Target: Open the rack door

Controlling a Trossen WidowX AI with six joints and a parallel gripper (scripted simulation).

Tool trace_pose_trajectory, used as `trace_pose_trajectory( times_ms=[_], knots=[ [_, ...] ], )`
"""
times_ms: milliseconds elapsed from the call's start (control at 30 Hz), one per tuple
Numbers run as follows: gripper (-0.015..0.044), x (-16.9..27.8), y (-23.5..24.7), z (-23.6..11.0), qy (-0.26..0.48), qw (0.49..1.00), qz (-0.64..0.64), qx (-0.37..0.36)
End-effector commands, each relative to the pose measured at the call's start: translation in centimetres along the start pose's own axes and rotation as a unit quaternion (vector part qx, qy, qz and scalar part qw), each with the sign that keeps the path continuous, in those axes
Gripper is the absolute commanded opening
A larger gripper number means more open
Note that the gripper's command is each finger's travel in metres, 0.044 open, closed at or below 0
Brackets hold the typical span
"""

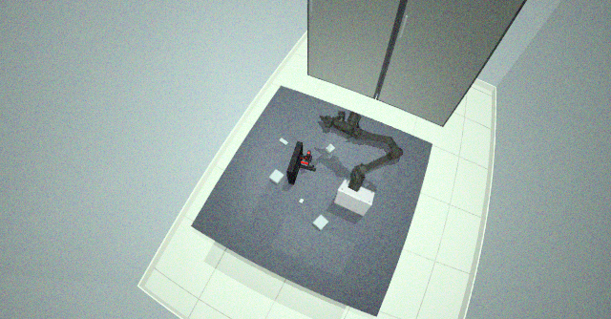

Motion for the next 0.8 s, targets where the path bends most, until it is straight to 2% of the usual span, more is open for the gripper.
trace_pose_trajectory(
  times_ms=[0,100,767],
  knots=[
    [0.0374,0.0,0.0,0.1,0.002,1.0,0.0,0.0],
    [0.0295,0.5,0.3,0.9,0.036,0.999,0.006,0.004],
    [0.0292,5.7,3.9,5.9,0.307,0.95,-0.013,0.049]
  ],
)
Point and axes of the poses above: the point midway between the two fingers, 35 mm back from their tips, its own z axis out along the fingers, its own y axis across the jaws, x = y × z, the point moved 8 cm from there along -z, back along the fingers, and after that the axes turned 2 degrees about z, right-handed, at the moved point
